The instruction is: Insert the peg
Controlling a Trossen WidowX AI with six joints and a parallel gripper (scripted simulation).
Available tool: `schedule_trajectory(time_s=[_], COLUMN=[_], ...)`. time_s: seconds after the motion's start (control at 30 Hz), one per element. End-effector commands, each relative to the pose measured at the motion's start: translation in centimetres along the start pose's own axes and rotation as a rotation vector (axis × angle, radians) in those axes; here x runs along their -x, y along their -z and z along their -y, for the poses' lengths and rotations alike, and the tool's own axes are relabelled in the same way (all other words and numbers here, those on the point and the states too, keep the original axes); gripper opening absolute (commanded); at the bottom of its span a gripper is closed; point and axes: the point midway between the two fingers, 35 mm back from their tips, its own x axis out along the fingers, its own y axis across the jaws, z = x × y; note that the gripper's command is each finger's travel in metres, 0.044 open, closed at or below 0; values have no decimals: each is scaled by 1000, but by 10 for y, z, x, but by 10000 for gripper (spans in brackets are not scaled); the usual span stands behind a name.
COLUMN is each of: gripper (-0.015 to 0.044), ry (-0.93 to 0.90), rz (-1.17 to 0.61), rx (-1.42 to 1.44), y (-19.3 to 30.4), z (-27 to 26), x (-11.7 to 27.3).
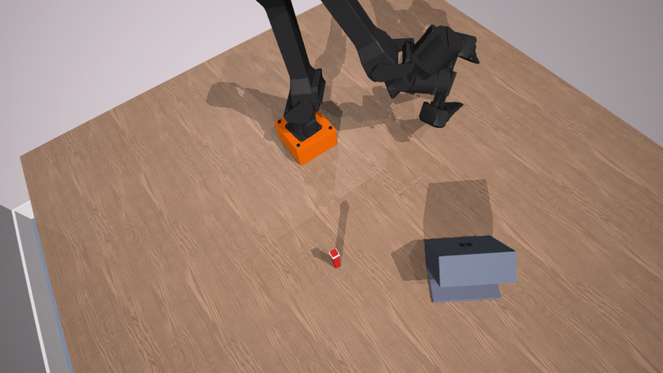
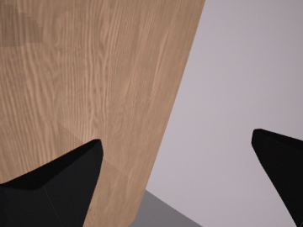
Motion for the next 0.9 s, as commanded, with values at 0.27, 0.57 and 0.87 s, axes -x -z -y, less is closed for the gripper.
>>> schedule_trajectory(time_s=[0.27,0.57,0.87], gripper=[440,440,440], ry=[-154,-248,-327], rz=[-123,-226,-343], rx=[-347,-605,-872], y=[50,82,109], z=[-39,-69,-99], x=[12,28,51])
